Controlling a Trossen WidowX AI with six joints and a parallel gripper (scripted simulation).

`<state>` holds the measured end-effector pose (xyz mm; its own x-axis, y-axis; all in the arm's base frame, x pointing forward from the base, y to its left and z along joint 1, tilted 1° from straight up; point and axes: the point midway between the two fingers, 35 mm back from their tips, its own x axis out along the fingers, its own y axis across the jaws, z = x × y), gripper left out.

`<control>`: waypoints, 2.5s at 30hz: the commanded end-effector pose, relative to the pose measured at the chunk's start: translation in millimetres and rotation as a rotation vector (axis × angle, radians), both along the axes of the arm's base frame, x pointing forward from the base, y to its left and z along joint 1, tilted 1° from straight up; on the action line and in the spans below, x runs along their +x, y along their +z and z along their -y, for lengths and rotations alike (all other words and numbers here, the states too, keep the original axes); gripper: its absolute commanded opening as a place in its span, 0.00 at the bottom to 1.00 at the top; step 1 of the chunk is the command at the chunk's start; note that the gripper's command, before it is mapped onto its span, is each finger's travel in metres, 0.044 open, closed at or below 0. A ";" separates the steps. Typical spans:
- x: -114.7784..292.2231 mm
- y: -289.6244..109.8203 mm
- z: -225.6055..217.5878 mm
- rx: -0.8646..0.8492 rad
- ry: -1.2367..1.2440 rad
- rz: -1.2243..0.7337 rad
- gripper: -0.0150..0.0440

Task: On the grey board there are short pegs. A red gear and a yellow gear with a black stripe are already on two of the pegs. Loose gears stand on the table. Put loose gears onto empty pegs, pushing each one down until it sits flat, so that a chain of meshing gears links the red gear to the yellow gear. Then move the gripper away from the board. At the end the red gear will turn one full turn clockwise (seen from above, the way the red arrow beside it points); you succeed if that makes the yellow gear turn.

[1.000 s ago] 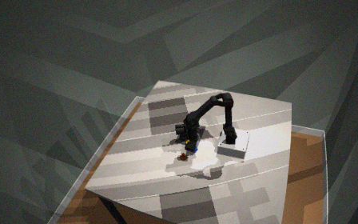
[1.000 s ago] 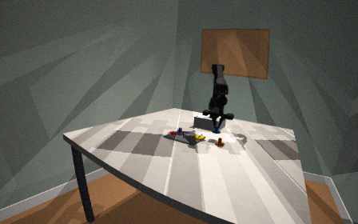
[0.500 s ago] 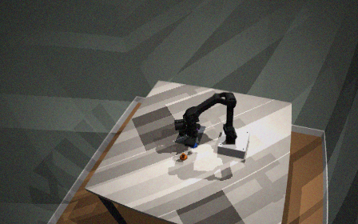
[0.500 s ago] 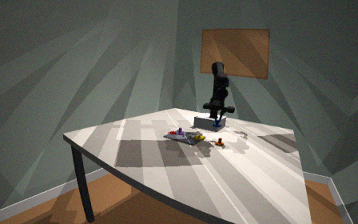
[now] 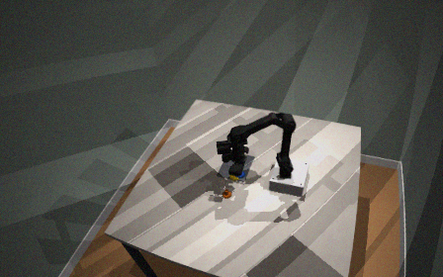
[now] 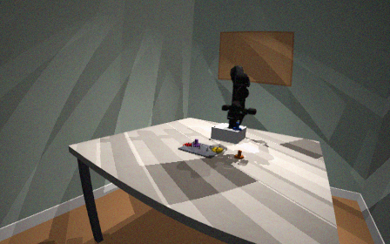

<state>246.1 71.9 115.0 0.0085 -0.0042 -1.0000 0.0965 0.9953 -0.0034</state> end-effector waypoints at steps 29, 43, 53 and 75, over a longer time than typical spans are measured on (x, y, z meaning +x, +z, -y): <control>32.5 -9.2 45.4 0.001 -0.003 0.023 0.25; 44.2 -21.0 76.9 -0.017 -0.017 0.027 0.25; 52.6 -30.7 99.0 -0.017 -0.013 0.024 0.25; 63.6 -53.5 151.5 -0.016 -0.006 0.019 0.25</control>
